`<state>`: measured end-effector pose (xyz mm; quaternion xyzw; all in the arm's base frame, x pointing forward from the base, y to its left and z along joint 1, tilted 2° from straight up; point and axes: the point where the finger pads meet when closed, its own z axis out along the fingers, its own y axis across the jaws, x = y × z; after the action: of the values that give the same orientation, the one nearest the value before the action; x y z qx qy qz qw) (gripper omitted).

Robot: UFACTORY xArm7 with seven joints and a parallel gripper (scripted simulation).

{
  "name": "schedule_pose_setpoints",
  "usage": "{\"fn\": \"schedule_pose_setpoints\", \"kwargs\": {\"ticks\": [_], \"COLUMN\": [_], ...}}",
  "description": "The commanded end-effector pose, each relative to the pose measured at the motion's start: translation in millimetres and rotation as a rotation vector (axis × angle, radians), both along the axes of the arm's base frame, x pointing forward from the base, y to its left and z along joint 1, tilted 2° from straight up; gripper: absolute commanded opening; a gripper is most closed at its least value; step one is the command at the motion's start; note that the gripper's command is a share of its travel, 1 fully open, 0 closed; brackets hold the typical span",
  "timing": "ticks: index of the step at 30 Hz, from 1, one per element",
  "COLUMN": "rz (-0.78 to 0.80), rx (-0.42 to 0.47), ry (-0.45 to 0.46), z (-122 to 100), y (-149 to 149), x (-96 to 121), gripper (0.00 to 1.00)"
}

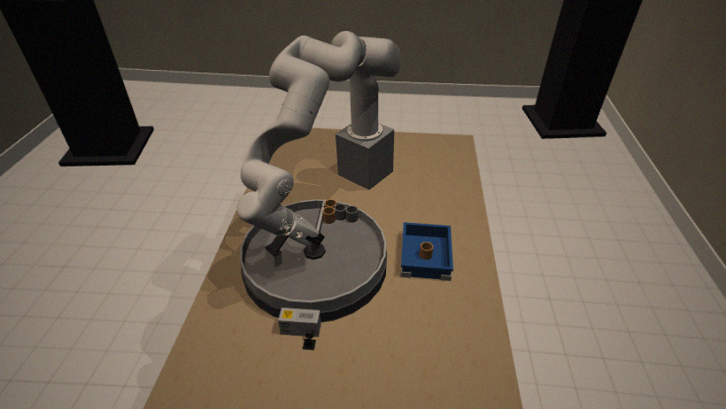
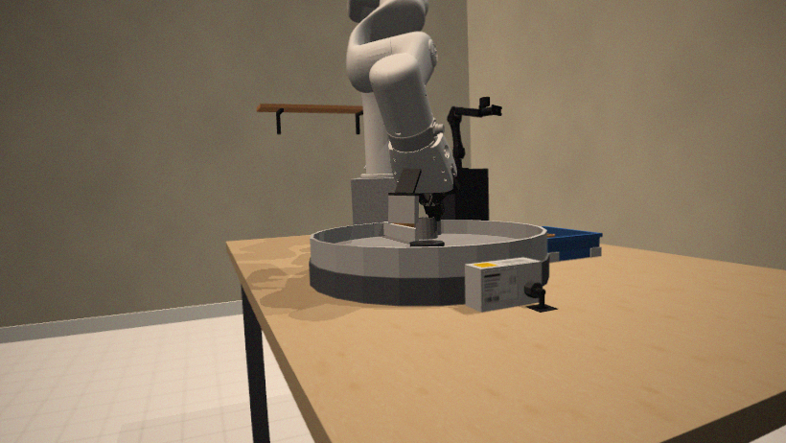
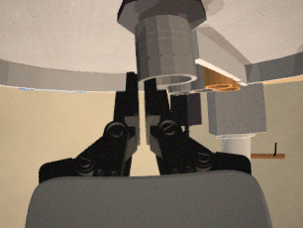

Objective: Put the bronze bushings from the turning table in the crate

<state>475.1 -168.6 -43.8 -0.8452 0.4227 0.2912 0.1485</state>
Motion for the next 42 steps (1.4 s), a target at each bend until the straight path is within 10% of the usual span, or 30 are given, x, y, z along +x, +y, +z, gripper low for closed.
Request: {"fn": "schedule_pose_setpoints", "kwargs": {"ticks": [1, 42], "rz": [0.000, 0.000], "rx": [-0.002, -0.002], "ry": [-0.004, -0.004], "z": [1.6, -3.9], "y": [-0.8, -1.0], "x": [1.5, 1.9], "gripper": [0.00, 0.00]}}
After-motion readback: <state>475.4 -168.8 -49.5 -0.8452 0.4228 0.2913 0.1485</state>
